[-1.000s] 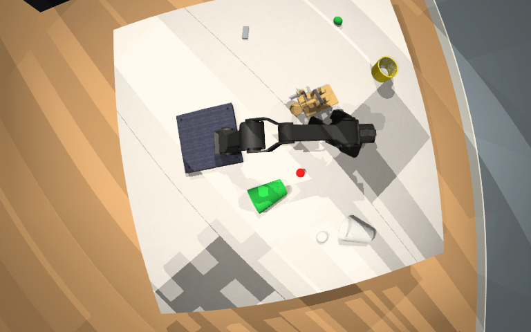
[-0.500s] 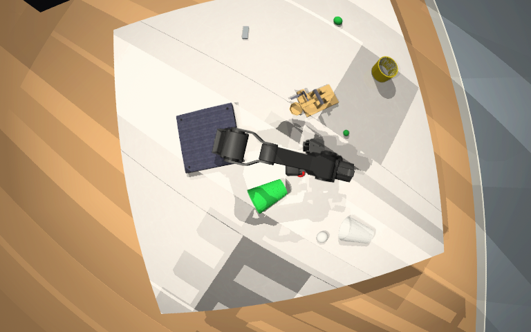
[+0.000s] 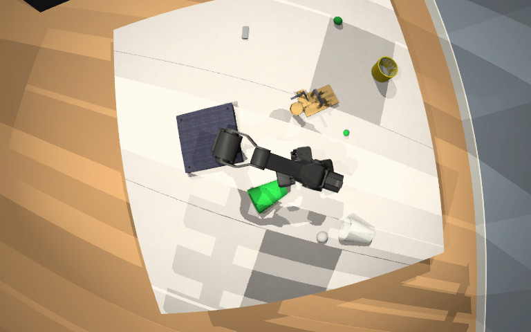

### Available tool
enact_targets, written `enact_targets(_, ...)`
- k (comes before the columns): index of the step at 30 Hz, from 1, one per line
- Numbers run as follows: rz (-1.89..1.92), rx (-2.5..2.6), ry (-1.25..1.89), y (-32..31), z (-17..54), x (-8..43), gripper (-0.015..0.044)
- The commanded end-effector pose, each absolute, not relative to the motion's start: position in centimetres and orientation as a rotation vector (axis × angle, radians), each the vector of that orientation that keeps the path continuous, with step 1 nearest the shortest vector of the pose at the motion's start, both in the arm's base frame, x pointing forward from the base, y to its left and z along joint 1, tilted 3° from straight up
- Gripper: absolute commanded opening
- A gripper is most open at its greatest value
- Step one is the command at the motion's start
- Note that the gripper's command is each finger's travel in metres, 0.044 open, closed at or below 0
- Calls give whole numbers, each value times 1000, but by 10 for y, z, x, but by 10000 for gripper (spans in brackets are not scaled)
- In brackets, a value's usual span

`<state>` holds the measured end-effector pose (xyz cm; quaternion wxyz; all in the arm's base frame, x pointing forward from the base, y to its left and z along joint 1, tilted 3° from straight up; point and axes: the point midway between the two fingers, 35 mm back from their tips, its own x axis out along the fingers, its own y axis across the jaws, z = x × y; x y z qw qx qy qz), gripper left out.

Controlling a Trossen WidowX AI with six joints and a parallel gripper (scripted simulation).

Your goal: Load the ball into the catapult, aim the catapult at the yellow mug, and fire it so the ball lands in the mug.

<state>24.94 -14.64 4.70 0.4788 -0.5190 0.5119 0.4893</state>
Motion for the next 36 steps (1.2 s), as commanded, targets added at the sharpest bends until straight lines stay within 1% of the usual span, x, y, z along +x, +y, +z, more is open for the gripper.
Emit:
enact_targets(1, 1209, -1266, 1253, -147, 34, 247, 300)
enact_targets(30, 1209, -1266, 1253, -149, -5, 246, 300)
enact_targets(36, 1209, -1266, 1253, -149, -5, 246, 143)
